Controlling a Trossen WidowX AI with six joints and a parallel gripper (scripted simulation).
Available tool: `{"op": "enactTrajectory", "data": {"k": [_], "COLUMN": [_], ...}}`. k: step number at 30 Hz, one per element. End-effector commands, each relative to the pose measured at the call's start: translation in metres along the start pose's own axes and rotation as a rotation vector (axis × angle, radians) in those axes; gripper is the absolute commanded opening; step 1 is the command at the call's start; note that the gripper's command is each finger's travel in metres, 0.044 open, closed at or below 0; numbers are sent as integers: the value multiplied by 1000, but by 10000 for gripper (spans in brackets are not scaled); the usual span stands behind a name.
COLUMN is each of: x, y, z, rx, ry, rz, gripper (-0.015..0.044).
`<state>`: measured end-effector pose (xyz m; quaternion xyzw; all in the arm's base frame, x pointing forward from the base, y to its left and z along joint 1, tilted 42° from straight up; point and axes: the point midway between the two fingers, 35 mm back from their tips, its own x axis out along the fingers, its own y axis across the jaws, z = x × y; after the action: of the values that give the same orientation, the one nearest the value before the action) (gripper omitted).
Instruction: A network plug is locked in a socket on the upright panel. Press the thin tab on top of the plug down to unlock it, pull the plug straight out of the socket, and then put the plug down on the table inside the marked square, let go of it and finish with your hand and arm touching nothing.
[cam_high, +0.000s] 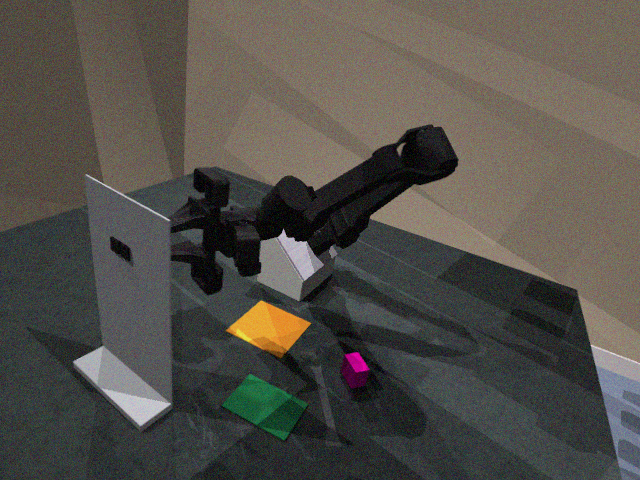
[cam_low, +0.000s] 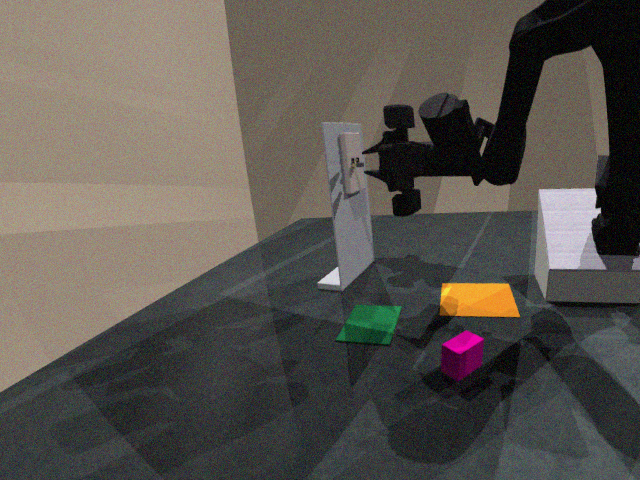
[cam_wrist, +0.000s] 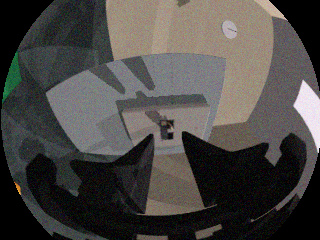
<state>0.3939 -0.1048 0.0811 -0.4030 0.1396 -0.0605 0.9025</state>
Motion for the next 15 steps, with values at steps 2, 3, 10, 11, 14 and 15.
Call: {"op": "enactTrajectory", "data": {"k": [2, 3, 10, 11, 14, 15], "x": [9, 10, 17, 17, 17, 17], "y": [1, 1, 2, 2, 2, 2], "z": [0, 1, 3, 3, 3, 3], "rx": [3, 3, 3, 3, 3, 3], "ry": [7, 7, 6, 6, 6, 6], "rz": [1, 1, 1, 1, 1, 1], "gripper": [156, 156, 156, 130, 71, 64]}}
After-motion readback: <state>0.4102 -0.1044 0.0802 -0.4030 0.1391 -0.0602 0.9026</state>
